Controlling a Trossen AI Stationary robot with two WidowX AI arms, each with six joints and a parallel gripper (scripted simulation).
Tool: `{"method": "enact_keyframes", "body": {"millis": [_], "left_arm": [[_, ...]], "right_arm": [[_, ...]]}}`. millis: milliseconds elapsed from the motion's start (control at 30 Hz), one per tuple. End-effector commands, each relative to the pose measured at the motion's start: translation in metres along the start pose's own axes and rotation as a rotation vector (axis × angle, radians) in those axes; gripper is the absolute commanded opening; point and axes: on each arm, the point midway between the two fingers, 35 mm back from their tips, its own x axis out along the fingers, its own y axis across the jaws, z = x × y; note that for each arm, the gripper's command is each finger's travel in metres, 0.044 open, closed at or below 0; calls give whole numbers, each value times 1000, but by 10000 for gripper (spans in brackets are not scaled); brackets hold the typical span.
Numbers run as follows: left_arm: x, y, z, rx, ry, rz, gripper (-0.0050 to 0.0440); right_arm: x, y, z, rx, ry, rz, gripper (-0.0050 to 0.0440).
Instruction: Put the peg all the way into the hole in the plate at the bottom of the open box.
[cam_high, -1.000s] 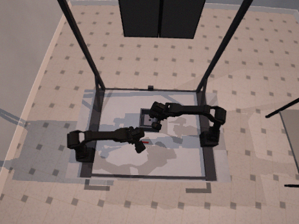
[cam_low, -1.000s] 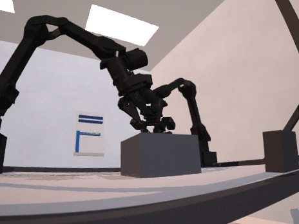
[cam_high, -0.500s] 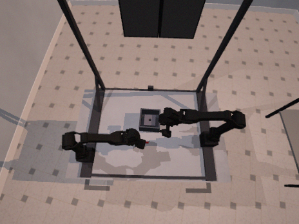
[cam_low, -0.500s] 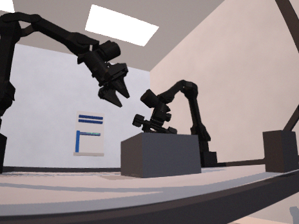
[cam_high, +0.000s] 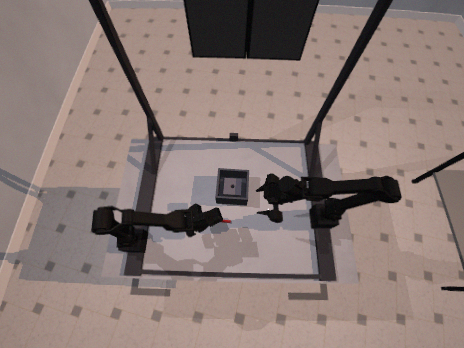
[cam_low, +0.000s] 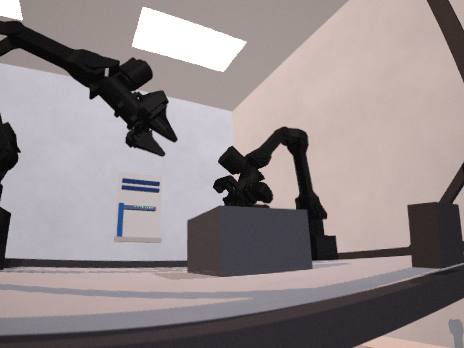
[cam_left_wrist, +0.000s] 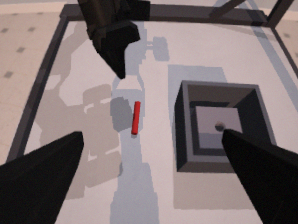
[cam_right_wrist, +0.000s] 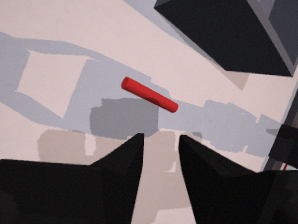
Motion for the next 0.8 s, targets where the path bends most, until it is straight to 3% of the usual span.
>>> {"method": "enact_keyframes", "body": {"millis": [0, 300, 767], "left_arm": [[-15, 11, -3, -25, -57, 25, 440], [-34, 27, -12, -58, -137, 68, 440], [-35, 30, -18, -65, -142, 78, 440]], "right_arm": [[-4, 1, -2, -193, -33, -26, 110], [-1, 6, -6, -629, -91, -42, 110], [-2, 10, -8, -988, -131, -62, 110]]}}
